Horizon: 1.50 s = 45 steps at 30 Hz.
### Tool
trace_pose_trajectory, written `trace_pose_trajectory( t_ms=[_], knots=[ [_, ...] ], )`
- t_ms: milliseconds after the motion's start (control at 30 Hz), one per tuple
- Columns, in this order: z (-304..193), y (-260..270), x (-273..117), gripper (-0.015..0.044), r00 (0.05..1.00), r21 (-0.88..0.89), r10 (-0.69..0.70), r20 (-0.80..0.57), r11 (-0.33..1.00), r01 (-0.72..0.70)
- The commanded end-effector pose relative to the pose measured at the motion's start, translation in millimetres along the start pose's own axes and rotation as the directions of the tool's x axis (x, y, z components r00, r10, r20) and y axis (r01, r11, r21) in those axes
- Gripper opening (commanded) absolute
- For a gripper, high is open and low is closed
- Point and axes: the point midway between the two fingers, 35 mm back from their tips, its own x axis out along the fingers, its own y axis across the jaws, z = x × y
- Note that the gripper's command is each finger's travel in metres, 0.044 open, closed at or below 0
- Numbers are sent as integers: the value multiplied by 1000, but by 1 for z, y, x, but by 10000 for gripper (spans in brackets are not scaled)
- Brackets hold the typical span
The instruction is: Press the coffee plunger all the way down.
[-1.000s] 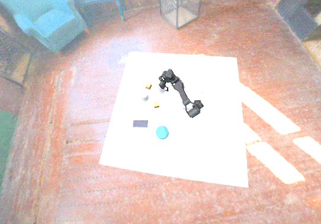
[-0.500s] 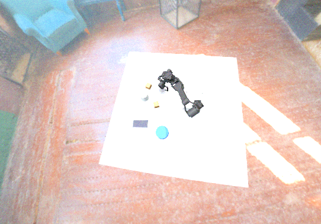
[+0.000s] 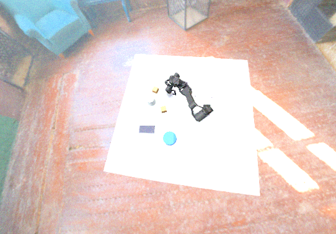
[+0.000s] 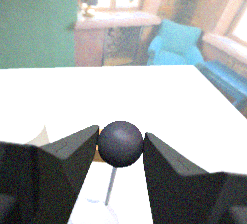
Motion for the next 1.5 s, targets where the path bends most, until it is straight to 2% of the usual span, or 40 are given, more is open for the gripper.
trace_pose_trajectory(
  t_ms=[0,733,1467],
  knots=[
    [-35,0,11,121,997,29,0,-75,1000,2],
    [-62,1,34,121,997,32,3,-72,999,-1],
    [-57,0,44,121,997,31,4,-71,1000,-2]
  ],
)
